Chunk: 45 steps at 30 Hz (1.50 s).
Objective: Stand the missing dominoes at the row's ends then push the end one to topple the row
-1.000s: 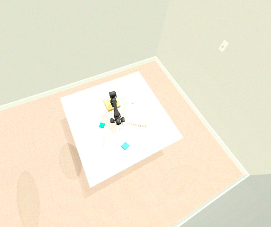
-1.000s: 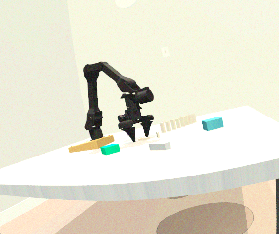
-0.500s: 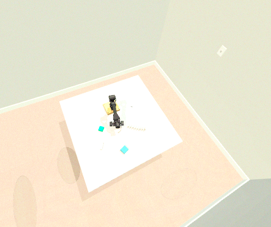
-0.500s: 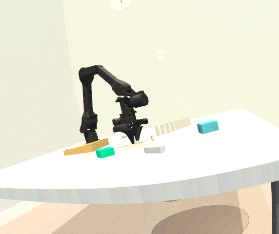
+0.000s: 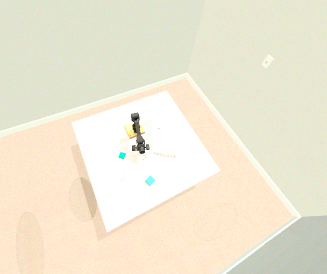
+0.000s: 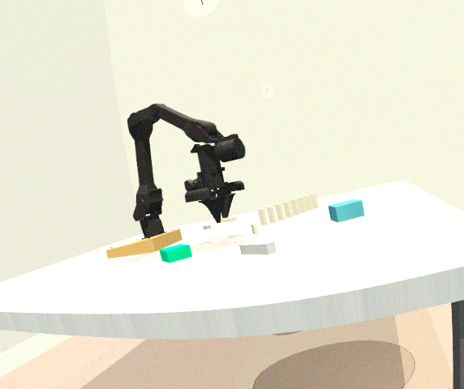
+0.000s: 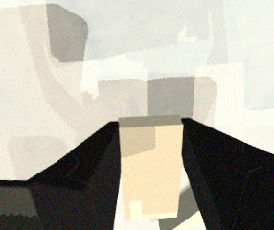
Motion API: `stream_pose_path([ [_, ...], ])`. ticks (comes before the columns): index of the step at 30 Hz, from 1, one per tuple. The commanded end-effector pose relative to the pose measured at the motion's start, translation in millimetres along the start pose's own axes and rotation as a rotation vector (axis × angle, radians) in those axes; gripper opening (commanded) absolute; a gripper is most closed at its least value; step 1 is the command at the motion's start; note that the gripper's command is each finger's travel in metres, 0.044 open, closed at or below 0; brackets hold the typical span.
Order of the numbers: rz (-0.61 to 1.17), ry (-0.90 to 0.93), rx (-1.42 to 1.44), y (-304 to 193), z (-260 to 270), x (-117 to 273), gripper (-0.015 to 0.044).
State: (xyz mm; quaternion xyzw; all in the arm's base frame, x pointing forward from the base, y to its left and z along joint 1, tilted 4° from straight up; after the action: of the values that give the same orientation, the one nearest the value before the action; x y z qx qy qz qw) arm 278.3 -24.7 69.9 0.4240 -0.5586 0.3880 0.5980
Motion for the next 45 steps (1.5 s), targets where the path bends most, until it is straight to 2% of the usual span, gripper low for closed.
stream_pose_path([
  [1, 0.023, -0.002, 0.003, -1.9, -1.5, 46.2, 0.0107],
  [7, 0.023, -0.002, 0.003, -2.9, -3.6, 111.4, 0.0107],
  [13, 0.023, -0.003, -0.067, -3.4, -2.2, 113.3, 0.0107],
  [31, 0.015, -0.022, -1.937, -12.4, 34.6, 113.4, 0.0107],
  [45, 0.007, -0.034, -2.811, -15.4, 52.6, 113.7, 0.0107],
])
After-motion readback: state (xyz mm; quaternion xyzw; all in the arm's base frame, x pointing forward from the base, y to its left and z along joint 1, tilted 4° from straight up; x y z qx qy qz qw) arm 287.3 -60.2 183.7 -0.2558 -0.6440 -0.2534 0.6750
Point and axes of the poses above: the point midway between the two fingers, 35 mm back from their tips, its own x axis back along the fingers, its own z axis across the jaws, y = z × x, the point moved 4 cm from there along x, back along the fingers, and after that the axes turned 6 degrees about -x, right-handed, at the moved point
